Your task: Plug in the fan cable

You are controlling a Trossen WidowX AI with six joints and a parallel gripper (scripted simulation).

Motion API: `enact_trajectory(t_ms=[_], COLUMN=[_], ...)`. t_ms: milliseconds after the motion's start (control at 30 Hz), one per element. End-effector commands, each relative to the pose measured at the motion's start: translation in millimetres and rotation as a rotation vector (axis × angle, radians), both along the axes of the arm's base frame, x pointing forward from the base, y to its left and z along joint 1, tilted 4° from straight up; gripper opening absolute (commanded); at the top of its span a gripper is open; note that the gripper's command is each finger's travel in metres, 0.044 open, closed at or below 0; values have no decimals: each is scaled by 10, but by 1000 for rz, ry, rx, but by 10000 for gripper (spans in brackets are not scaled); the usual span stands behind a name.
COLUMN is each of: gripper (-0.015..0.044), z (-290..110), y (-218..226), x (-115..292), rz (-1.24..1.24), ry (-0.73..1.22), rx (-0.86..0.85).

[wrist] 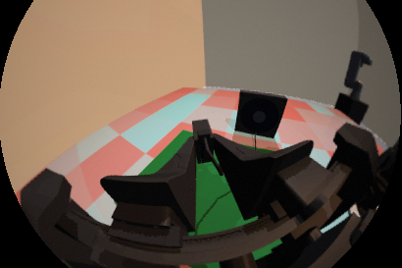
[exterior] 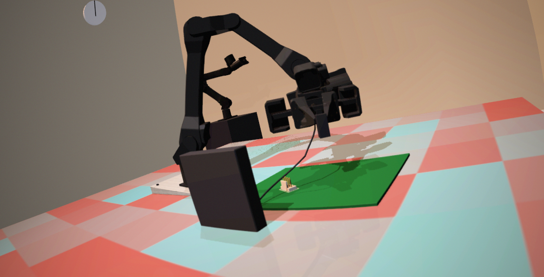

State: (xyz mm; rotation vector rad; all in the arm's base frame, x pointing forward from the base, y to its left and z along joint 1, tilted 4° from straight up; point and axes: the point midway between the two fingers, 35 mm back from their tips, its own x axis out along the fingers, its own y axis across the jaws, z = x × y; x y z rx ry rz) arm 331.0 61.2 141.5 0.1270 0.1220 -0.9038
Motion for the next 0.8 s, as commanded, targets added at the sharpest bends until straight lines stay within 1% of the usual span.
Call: enact_trajectory(t_ms=[0,767], gripper=[0,0], z=[-38,-253], y=[12,26], x=[-3,9], rz=[-1,-1], ry=[-5,-5], rx=[1,1])
